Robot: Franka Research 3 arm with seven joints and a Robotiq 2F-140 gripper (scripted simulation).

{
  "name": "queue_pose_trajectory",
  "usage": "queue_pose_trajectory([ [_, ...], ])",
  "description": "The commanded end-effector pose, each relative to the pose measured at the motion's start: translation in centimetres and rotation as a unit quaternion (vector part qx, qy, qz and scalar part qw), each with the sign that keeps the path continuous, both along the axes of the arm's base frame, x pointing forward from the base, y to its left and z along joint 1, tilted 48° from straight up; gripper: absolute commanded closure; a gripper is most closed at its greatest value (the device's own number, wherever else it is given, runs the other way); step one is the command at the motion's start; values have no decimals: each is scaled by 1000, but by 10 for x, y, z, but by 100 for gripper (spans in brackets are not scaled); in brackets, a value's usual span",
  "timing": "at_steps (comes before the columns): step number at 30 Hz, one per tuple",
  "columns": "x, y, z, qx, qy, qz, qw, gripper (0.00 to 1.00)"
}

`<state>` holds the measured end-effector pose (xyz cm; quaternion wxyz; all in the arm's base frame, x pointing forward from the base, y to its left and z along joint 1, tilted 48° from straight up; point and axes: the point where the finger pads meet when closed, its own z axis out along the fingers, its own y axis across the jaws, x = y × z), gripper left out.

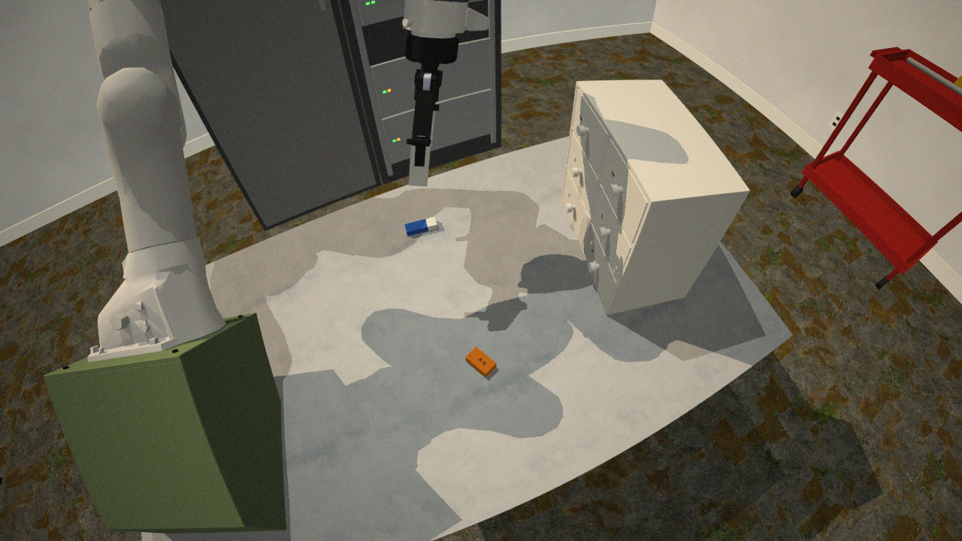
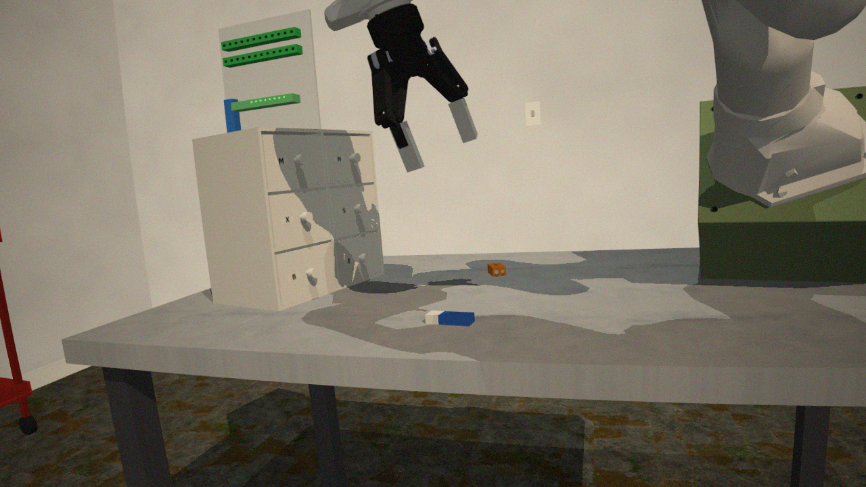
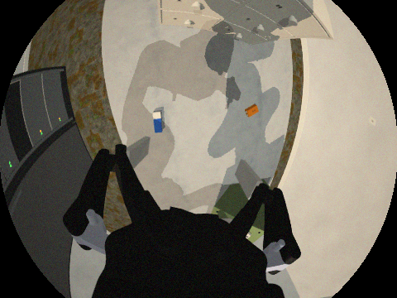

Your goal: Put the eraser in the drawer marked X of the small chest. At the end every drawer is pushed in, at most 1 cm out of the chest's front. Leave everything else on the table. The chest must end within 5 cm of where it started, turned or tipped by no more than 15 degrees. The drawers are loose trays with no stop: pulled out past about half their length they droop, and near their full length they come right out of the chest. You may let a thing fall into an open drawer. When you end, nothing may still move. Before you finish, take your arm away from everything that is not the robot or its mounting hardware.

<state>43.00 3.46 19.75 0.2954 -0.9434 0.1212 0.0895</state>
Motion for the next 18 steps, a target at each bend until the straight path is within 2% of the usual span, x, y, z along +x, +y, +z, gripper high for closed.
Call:
queue_pose_trajectory([
  [1, -11, -5, -9, -31, 59, -46, 997, 0],
  [2, -25, -12, -20, -63, 90, -52, 993, 0],
  [6, -25, -12, -20, -63, 90, -52, 993, 0],
  [7, -39, -20, -31, -98, 122, -59, 986, 0],
  [11, -39, -20, -31, -98, 122, -59, 986, 0],
  [12, -53, -30, -42, -139, 153, -68, 976, 0],
  [18, -53, -30, -42, -139, 153, -68, 976, 0],
])
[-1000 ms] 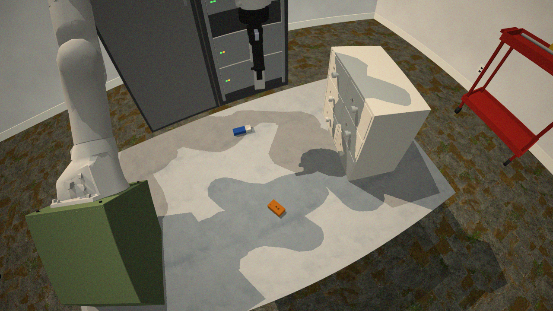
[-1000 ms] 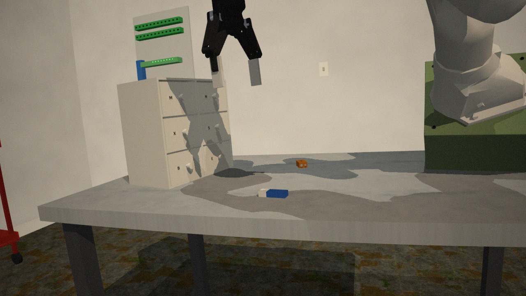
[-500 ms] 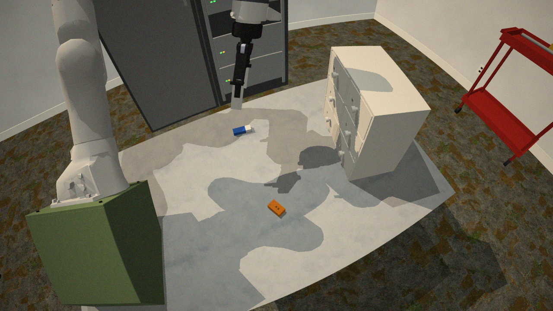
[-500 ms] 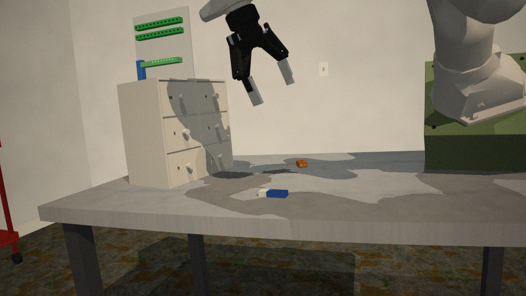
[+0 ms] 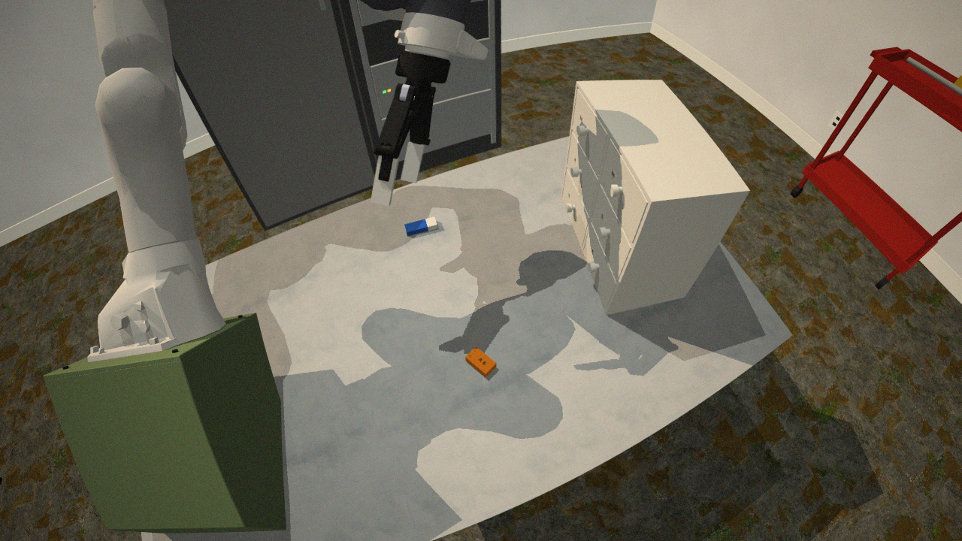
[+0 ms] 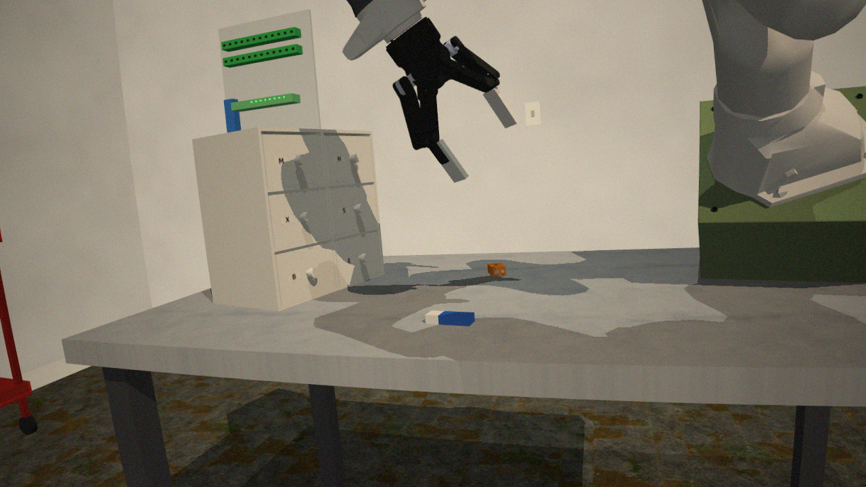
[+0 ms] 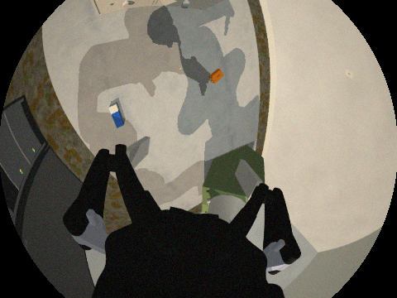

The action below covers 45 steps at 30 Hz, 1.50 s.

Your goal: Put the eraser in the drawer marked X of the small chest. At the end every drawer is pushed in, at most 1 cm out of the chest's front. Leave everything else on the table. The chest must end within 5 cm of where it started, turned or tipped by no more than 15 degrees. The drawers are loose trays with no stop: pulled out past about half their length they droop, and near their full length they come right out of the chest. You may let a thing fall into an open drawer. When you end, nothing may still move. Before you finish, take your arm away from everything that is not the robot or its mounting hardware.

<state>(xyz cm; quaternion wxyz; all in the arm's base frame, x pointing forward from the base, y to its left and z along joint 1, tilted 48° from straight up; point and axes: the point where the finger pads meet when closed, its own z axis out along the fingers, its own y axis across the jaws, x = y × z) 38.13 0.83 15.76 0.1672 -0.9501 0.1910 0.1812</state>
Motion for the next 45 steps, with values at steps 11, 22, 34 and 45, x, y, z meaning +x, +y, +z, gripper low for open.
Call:
queue_pose_trajectory([
  [11, -45, -46, -28, -177, 107, -71, 976, 0],
  [22, -57, -63, -34, -236, 125, -81, 960, 0],
  [34, -73, -102, -40, -358, 139, -104, 917, 0],
  [45, -76, -142, -38, -480, 119, -129, 860, 0],
])
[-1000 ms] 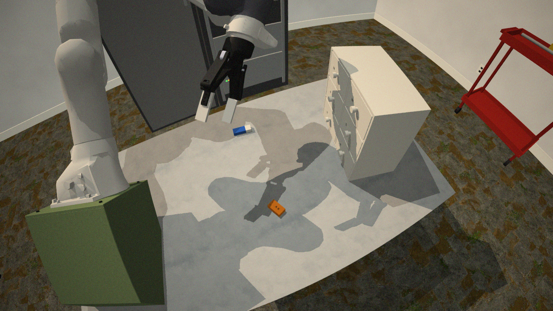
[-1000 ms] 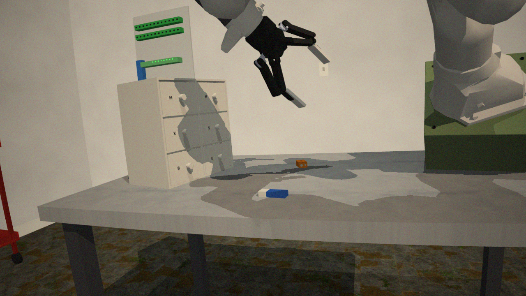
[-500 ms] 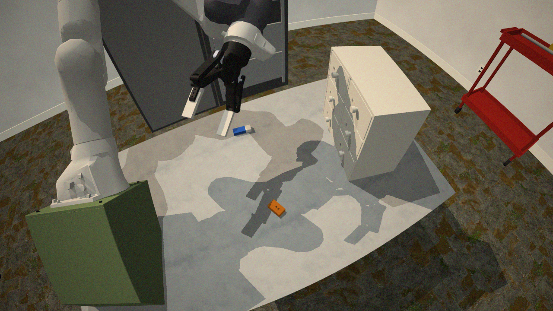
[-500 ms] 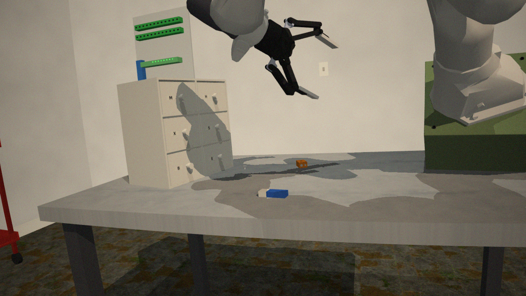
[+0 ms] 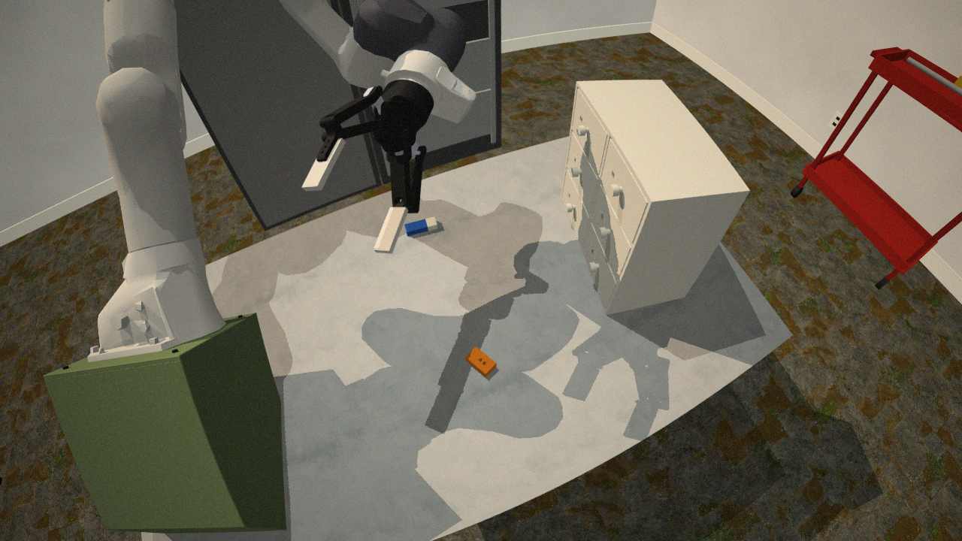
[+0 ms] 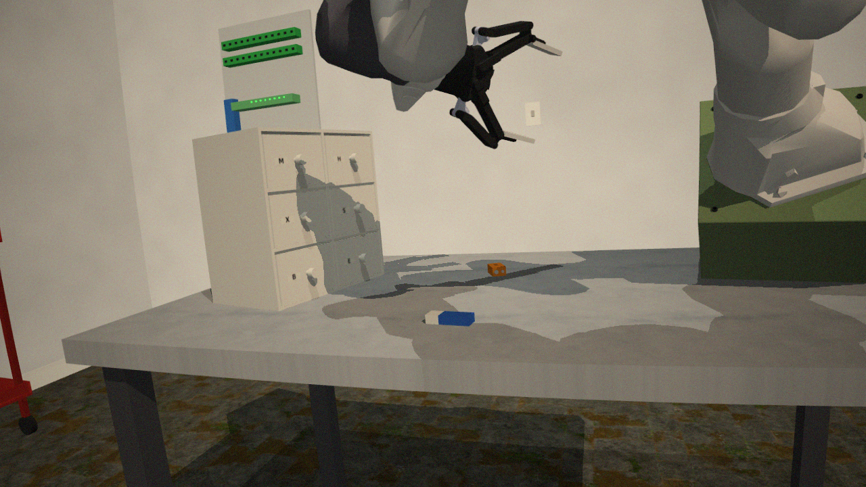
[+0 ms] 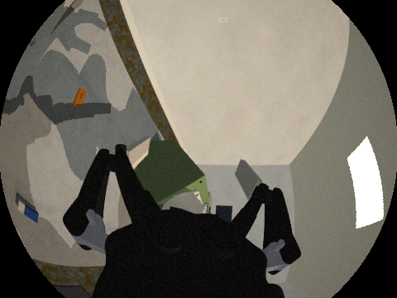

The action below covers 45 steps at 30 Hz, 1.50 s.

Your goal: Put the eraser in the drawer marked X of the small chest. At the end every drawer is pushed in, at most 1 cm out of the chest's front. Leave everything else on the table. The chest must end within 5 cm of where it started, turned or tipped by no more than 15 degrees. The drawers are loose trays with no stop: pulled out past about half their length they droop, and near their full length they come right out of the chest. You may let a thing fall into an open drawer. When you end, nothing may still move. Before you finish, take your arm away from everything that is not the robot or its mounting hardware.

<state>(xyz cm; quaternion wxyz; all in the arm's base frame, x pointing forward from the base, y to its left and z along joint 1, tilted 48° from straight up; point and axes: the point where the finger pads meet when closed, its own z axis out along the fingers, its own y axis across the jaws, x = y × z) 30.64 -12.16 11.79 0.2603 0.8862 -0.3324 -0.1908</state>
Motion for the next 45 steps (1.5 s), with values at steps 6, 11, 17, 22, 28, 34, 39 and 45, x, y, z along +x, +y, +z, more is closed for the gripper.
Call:
queue_pose_trajectory([
  [6, -2, -13, 1, -78, -24, -46, 996, 0],
  [11, 2, -32, 5, -146, -43, -42, 987, 0],
  [17, 10, -49, 10, -210, -70, -35, 975, 0],
  [22, 21, -64, 15, -269, -106, -25, 957, 0],
  [28, 36, -76, 22, -320, -150, -13, 935, 0],
  [34, 36, -76, 22, -320, -150, -13, 935, 0],
  [39, 53, -85, 29, -363, -199, 0, 910, 0],
  [45, 74, -89, 36, -396, -254, 14, 882, 0],
])
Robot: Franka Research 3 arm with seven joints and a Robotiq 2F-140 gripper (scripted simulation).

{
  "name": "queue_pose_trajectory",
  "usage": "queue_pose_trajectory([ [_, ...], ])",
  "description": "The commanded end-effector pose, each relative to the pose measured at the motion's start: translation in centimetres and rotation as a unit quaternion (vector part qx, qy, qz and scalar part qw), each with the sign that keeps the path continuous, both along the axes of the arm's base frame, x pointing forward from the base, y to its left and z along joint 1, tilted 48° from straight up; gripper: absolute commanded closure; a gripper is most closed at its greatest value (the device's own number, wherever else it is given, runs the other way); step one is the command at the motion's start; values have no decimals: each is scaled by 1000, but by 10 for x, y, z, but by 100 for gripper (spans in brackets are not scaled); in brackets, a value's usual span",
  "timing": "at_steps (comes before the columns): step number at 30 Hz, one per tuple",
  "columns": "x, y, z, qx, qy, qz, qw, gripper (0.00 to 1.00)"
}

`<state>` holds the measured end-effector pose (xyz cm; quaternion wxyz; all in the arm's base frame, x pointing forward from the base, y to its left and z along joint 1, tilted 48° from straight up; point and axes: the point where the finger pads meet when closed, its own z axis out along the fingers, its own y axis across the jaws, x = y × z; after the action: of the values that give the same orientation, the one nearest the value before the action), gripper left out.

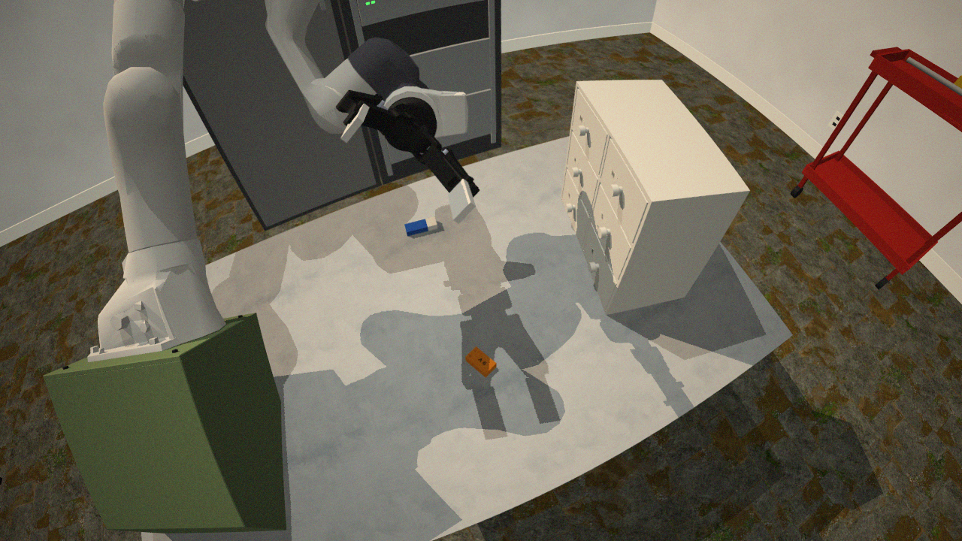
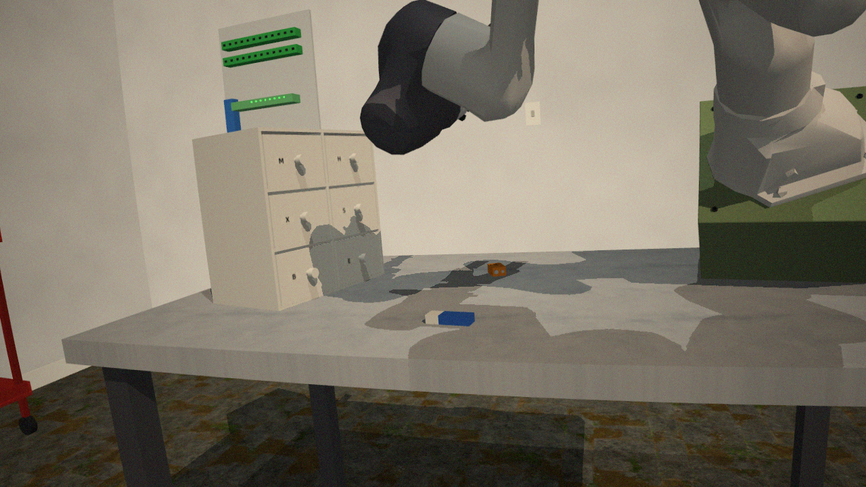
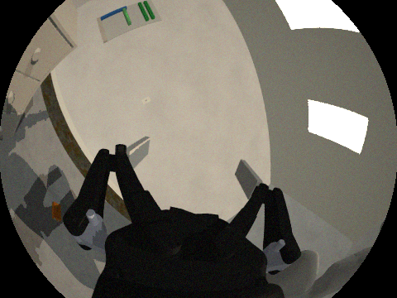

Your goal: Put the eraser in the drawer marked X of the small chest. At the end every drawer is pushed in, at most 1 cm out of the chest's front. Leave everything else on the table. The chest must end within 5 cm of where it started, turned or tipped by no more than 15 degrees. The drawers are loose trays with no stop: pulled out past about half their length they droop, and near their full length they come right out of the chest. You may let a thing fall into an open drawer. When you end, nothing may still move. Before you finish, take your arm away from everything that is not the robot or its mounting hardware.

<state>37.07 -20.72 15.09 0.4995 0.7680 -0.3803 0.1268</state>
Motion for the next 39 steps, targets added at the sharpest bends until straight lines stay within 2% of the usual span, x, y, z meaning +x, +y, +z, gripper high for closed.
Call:
queue_pose_trajectory([
  [1, 9, -4, 3, -37, -76, -13, 996, 0],
  [4, 9, -4, 3, -37, -76, -13, 996, 0],
  [5, 31, -4, 9, -68, -131, 18, 989, 0],
  [12, 31, -4, 9, -68, -131, 18, 989, 0],
  [13, 54, 0, 15, -90, -187, 50, 977, 0],
  [19, 54, 0, 15, -90, -187, 50, 977, 0],
  [20, 77, 8, 21, -102, -243, 84, 961, 0],
  [26, 77, 8, 21, -102, -243, 84, 961, 0],
  [27, 99, 19, 25, -105, -298, 117, 942, 0],
  [33, 99, 19, 25, -105, -298, 117, 942, 0],
  [34, 120, 33, 29, -100, -350, 148, 919, 0],
  [39, 120, 33, 29, -100, -350, 148, 919, 0],
])
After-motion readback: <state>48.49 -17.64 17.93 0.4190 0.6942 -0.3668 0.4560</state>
